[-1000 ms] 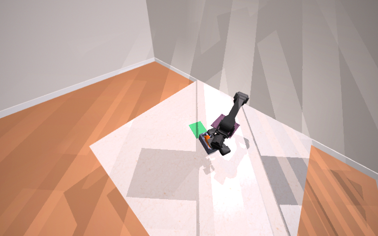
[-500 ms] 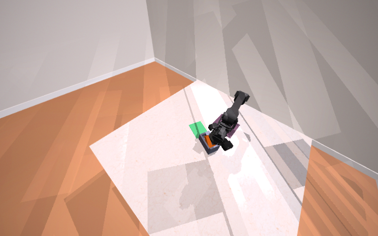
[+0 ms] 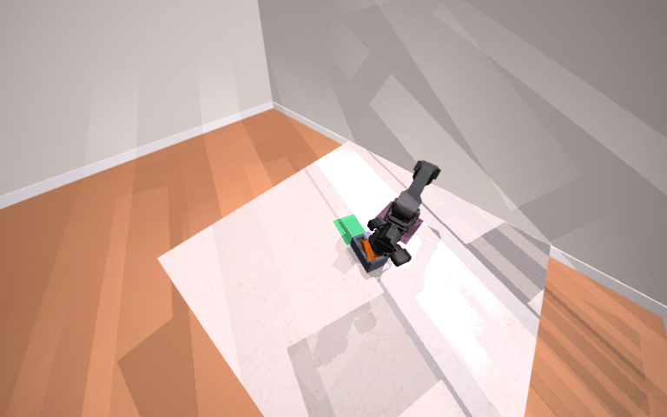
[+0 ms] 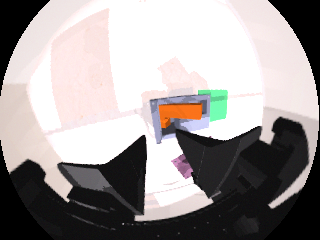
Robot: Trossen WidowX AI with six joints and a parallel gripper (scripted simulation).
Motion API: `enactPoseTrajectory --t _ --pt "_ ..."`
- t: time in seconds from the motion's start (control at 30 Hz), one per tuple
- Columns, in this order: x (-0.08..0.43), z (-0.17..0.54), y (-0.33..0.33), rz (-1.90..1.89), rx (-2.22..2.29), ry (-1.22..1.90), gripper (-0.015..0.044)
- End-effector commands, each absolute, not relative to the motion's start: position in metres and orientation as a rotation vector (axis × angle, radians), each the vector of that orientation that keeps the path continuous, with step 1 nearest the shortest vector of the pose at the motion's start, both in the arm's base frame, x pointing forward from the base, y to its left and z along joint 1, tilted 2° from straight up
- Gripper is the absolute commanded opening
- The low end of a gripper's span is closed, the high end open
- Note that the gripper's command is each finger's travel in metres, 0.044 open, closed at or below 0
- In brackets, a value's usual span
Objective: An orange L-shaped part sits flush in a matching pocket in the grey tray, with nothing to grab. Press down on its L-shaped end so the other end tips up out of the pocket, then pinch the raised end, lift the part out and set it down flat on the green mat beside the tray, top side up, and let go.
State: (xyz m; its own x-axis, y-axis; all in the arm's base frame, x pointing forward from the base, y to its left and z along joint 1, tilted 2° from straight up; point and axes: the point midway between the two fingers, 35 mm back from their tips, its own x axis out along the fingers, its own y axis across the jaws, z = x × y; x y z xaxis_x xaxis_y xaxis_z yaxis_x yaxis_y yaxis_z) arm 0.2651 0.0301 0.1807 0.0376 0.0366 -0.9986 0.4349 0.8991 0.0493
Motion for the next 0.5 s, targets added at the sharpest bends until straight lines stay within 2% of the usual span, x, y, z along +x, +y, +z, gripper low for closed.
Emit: enactPoseTrajectory --t 0.0,0.13,0.47 --pt "0.265 0.18 0.03 -0.318 0.387 1.512 0.018" --pt "0.264 0.181 0.024 -0.219 0.284 1.524 0.028" --pt "0.254 0.18 -0.015 0.402 -0.367 1.499 0.028"
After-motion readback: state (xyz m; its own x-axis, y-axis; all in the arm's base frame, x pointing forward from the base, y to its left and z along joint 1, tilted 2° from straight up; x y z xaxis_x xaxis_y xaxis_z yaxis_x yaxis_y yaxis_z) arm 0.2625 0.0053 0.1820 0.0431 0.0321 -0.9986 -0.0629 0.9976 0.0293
